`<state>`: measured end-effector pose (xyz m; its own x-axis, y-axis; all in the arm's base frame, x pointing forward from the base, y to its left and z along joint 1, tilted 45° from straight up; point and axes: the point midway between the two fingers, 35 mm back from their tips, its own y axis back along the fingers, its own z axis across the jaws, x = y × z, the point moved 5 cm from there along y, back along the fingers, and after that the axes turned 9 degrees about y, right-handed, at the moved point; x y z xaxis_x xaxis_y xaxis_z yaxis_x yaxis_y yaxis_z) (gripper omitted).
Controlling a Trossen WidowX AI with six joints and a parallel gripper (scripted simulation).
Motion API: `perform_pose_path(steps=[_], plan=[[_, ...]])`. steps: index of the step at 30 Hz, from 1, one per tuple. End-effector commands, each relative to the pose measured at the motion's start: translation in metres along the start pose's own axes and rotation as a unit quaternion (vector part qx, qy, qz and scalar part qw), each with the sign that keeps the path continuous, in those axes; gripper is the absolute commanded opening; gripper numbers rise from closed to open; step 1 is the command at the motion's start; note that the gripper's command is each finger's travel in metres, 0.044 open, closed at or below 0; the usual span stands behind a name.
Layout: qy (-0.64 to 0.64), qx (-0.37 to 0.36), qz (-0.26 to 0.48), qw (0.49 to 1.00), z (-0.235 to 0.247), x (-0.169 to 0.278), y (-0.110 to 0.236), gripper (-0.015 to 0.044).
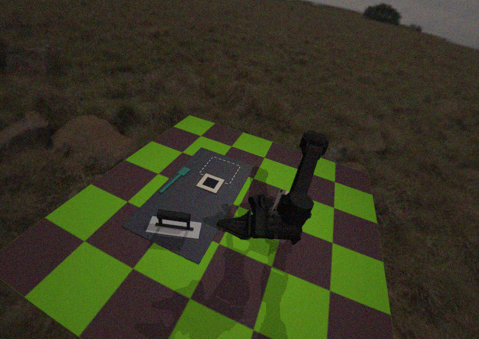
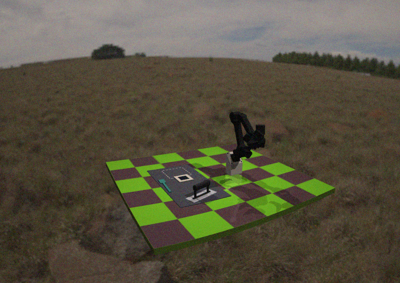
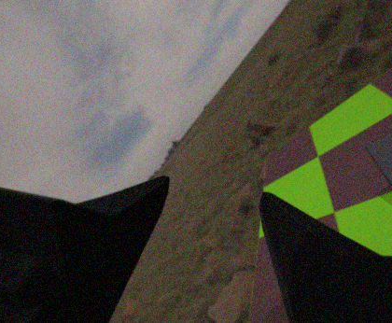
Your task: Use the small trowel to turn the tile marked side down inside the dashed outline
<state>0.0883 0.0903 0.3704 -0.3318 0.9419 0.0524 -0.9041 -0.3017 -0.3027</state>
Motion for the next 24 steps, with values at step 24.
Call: perform_pose_path(steps=[24], plan=[[0.369,-0.003,0.119,0.922,0.002,0.078,-0.072,0.0270]])
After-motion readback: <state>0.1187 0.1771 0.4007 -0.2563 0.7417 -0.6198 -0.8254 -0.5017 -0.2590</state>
